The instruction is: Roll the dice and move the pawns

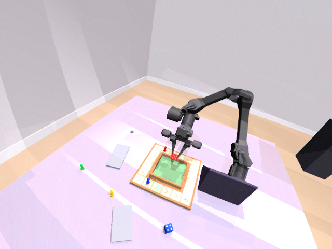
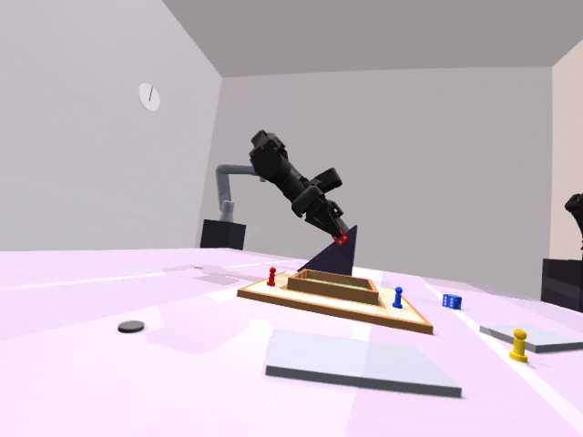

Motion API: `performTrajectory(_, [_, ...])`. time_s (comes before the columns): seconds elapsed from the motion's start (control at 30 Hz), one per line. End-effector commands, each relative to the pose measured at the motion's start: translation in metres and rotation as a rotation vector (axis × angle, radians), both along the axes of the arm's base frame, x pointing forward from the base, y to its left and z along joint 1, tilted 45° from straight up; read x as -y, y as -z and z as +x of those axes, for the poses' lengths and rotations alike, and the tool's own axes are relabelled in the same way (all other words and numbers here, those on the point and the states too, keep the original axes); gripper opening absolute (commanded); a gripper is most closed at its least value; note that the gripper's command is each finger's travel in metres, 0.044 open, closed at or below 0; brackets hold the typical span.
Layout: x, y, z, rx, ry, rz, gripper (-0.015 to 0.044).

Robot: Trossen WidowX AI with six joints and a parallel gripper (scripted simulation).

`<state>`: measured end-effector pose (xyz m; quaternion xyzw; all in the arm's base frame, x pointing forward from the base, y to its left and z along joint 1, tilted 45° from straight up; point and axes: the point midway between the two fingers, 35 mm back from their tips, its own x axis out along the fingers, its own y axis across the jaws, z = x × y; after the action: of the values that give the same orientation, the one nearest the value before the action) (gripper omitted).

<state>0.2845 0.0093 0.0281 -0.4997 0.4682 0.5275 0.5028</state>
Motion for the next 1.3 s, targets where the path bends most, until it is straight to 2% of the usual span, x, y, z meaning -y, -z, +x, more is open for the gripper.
performTrajectory(0.0, [0.000,-0.003,0.001,0.004,-0.003,0.005,0.0000])
performTrajectory(0.4, [0.000,-0.002,0.001,0.004,0.000,0.000,0.0000])
performTrajectory(0.67, [0.000,-0.002,0.001,0.004,0.000,0.000,0.0210])
performTrajectory(0.8, [-0.026,-0.028,-0.001,0.004,-0.002,0.006,0.0315])
performTrajectory(0.93, [-0.029,-0.030,-0.001,0.004,-0.003,0.007,0.0420])
performTrajectory(1.0, [-0.028,-0.028,-0.001,-0.003,0.000,-0.010,0.0440])
performTrajectory(1.07, [-0.025,-0.014,-0.004,-0.043,0.020,-0.147,0.0440])
performTrajectory(1.13, [-0.019,0.002,-0.006,-0.068,0.036,-0.364,0.0440])
performTrajectory(1.27, [-0.016,0.017,-0.002,0.019,0.017,-0.774,0.0440])
